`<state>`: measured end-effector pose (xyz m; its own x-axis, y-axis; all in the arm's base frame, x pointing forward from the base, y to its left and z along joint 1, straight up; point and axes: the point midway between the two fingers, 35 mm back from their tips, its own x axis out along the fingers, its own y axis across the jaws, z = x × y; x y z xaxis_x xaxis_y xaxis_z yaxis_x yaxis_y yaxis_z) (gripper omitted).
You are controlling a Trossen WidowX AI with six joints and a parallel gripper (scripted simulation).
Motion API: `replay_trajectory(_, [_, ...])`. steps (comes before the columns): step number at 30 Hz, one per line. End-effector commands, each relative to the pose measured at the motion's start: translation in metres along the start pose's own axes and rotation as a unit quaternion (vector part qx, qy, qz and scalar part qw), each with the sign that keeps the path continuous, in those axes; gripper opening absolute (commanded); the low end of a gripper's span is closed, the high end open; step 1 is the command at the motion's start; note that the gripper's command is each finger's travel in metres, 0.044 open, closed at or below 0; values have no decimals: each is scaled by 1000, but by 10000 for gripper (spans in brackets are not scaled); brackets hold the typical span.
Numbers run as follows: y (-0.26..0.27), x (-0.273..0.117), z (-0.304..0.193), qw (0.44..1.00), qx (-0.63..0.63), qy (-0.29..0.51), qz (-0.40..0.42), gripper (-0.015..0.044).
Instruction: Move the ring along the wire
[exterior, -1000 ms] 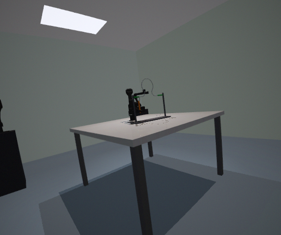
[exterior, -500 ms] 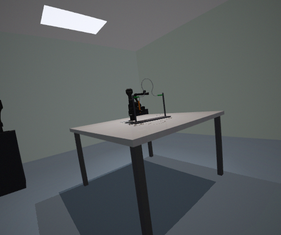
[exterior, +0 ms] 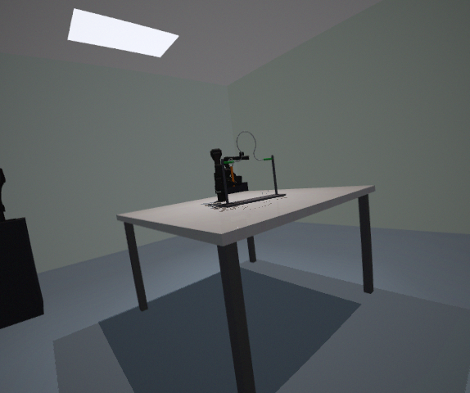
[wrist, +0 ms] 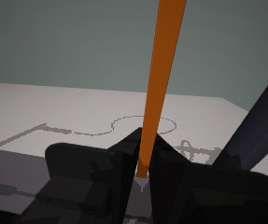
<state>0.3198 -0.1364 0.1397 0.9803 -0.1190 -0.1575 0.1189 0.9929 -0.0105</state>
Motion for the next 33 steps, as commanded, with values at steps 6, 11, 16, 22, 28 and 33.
replay_trajectory(6, [0, 0, 1, 1000, -1, -1, 2, -150])
replay_trajectory(11, [3, 0, 1, 1000, -1, 0, 2, -150])
replay_trajectory(16, [8, 0, 1, 1000, 0, 0, 2, -150])
replay_trajectory(22, [14, 0, 1, 1000, 0, 1, 3, -150])
replay_trajectory(28, [20, 0, 1, 1000, 1, 1, 3, -150])
replay_trajectory(33, [25, 1, 1, 1000, 3, 2, 4, -150])
